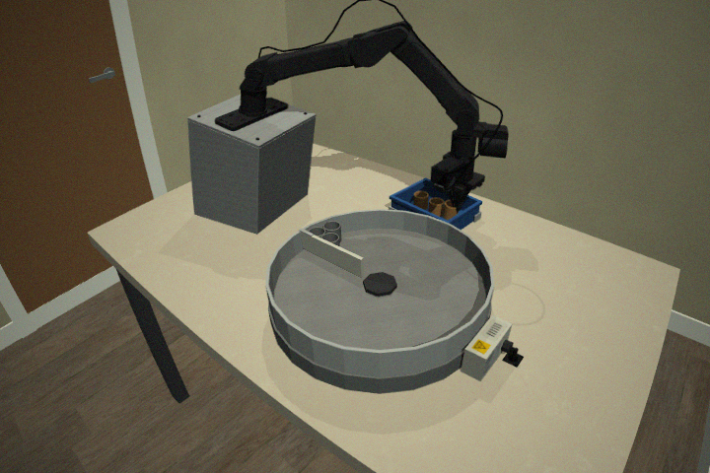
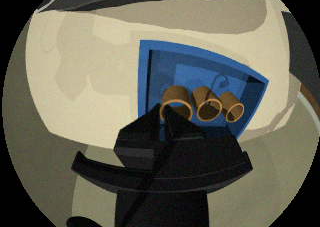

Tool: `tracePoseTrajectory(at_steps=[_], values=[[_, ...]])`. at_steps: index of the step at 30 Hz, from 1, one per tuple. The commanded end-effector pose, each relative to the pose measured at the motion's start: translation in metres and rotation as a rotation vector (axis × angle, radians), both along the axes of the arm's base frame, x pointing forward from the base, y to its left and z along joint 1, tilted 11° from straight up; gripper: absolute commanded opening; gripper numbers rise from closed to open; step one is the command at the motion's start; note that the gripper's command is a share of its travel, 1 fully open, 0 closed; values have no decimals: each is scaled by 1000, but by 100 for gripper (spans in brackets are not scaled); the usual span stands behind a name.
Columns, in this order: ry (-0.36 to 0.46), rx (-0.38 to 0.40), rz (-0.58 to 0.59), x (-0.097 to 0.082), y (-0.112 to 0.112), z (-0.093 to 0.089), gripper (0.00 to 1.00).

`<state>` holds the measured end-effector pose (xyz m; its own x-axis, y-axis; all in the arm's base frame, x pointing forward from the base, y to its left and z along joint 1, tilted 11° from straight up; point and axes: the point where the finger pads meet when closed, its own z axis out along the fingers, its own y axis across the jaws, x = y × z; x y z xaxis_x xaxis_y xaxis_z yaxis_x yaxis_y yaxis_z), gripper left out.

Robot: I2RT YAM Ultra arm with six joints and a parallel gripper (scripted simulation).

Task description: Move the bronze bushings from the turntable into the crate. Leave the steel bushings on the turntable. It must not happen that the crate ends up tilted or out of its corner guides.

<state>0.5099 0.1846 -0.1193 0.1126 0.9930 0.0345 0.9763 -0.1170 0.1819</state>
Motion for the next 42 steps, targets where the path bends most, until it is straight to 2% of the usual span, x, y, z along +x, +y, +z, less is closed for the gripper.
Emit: tracePoseTrajectory(at_steps=[1, 6, 10, 14, 42], values=[[-34, 7, -2, 12, 0, 17, 0], [-33, 7, -2, 12, 0, 16, 0], [-18, 2, -3, 11, -4, 7, 0], [-50, 14, -5, 19, -2, 24, 0], [-45, 10, 3, 16, 2, 21, 0]])
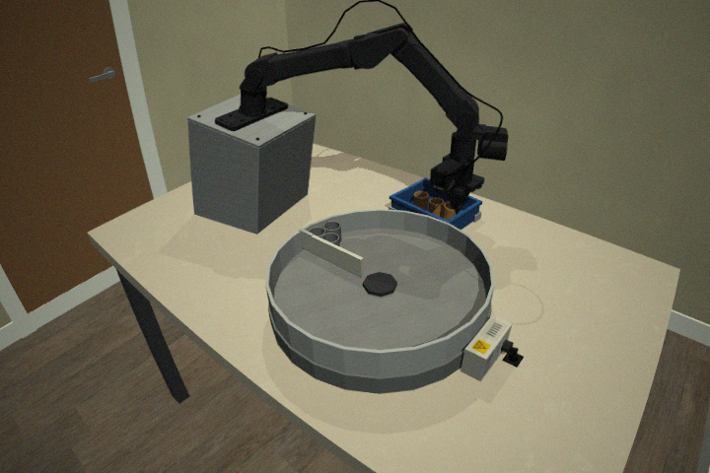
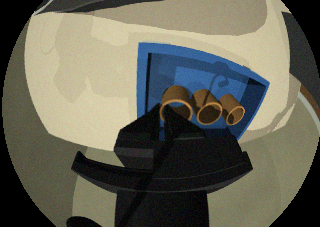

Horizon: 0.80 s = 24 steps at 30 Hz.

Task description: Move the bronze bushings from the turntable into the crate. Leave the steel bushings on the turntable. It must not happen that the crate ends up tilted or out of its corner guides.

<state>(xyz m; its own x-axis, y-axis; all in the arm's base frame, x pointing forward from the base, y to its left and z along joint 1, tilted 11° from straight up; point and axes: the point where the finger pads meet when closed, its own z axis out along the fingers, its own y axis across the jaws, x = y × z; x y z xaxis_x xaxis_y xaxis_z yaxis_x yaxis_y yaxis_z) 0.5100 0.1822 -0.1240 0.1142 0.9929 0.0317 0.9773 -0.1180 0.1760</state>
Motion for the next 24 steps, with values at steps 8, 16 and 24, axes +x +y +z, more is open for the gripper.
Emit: tracePoseTrajectory(at_steps=[8, 16, 24], values=[[-51, 12, 5, 16, 5, 26, 0], [-54, 14, 6, 18, 9, 28, 0], [-57, 15, 6, 19, 9, 30, 0]])
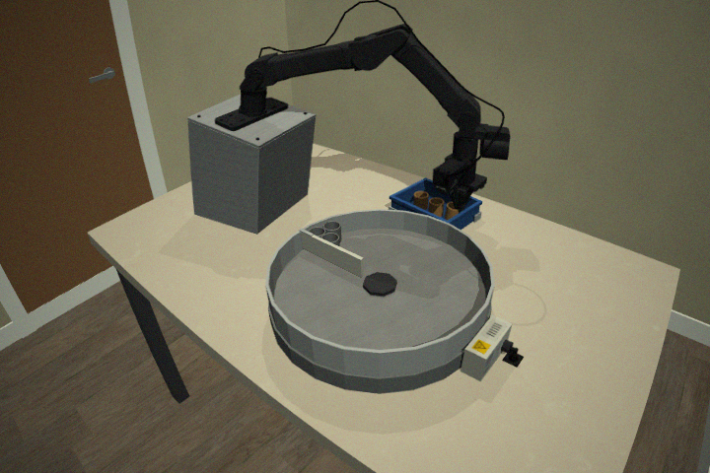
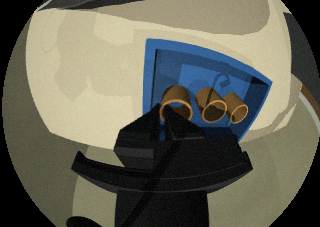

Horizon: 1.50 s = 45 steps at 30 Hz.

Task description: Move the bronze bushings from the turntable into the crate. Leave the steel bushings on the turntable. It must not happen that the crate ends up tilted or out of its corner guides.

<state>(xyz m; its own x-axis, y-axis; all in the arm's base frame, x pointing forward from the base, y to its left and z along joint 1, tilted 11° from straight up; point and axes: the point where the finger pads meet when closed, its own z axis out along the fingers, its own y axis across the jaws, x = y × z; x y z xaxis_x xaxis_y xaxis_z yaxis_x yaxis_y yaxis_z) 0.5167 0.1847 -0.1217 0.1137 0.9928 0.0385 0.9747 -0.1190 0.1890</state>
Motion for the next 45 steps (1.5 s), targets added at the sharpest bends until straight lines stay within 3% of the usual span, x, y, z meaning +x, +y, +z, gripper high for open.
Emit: tracePoseTrajectory(at_steps=[1, 40, 43, 45], values=[[-43, 10, 6, 12, 6, 27, 0], [-46, 11, 6, 12, 7, 28, 0], [-10, -3, 6, 0, 3, 16, 0], [-20, 1, 6, 1, 3, 15, 0]])
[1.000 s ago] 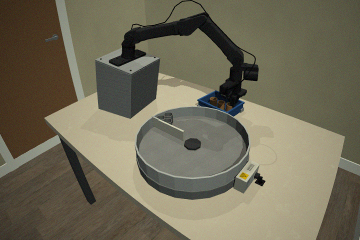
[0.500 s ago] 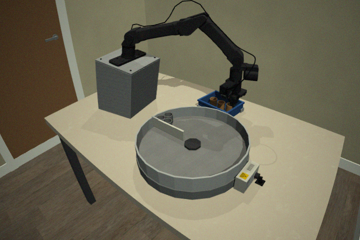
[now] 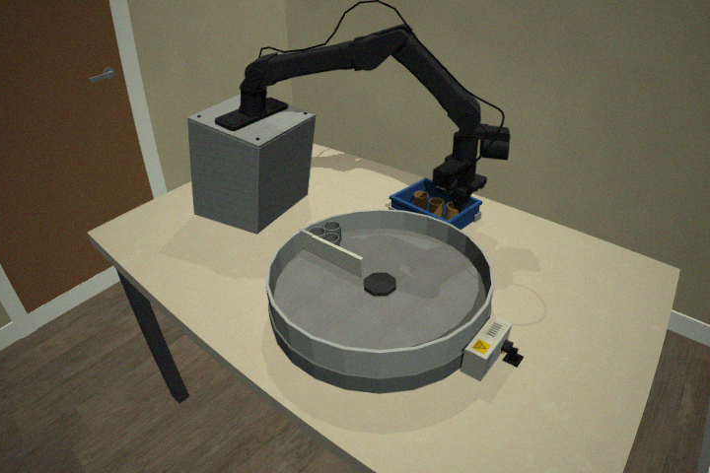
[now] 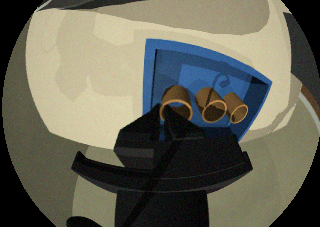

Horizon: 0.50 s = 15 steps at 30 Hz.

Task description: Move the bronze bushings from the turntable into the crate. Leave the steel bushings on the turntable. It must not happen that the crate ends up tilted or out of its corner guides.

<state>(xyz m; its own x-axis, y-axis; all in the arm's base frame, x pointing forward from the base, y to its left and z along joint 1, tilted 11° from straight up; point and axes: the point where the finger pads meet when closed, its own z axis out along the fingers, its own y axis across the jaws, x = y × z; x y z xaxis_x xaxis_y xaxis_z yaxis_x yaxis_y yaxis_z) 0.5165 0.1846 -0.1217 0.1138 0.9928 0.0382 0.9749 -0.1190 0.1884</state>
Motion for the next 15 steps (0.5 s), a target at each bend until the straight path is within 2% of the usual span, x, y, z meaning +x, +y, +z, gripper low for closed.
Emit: tracePoseTrajectory(at_steps=[1, 7, 8, 15], values=[[-28, 4, 6, 3, 4, 15, 0], [-24, 2, 6, 1, 4, 13, 0], [-45, 10, 6, 7, 7, 19, 0], [-14, -1, 7, -2, 3, 12, 0]])
